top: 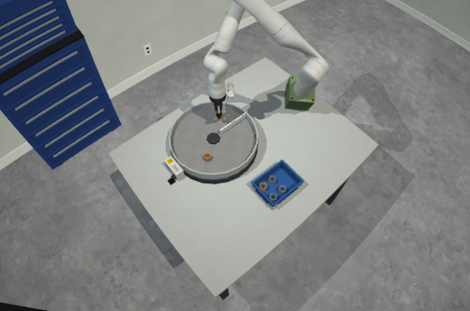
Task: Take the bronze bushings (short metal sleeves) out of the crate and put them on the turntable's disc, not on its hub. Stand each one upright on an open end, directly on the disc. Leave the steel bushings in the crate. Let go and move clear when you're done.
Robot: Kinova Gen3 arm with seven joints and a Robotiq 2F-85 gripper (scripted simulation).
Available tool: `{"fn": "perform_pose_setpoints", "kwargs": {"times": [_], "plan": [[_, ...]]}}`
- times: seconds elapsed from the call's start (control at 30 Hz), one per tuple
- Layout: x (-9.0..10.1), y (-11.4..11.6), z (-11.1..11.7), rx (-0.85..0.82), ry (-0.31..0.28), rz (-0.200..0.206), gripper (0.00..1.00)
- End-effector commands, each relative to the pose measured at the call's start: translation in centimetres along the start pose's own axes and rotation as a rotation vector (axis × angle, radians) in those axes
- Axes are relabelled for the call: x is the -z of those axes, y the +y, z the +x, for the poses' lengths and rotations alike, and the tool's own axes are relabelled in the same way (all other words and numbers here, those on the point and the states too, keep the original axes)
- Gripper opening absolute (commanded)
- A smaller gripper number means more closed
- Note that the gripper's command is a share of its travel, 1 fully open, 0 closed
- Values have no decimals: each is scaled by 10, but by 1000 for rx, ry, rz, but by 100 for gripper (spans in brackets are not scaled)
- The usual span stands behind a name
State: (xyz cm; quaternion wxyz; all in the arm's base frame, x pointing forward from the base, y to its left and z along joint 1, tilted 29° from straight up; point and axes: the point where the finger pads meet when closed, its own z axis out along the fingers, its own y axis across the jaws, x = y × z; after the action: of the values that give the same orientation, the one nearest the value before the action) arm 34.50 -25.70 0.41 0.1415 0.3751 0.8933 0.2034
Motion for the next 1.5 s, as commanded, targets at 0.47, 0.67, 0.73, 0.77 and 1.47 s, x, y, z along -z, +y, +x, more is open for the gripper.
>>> {"fn": "perform_pose_setpoints", "kwargs": {"times": [0.47, 0.67, 0.73, 0.77, 1.47], "plan": [[0, 1, 0, 1, 0, 0, 0], [0, 1, 0, 1, 0, 0, 0], [0, 1, 0, 1, 0, 0, 0], [0, 1, 0, 1, 0, 0, 0], [-15, 1, 0, 1, 0, 0, 0]]}}
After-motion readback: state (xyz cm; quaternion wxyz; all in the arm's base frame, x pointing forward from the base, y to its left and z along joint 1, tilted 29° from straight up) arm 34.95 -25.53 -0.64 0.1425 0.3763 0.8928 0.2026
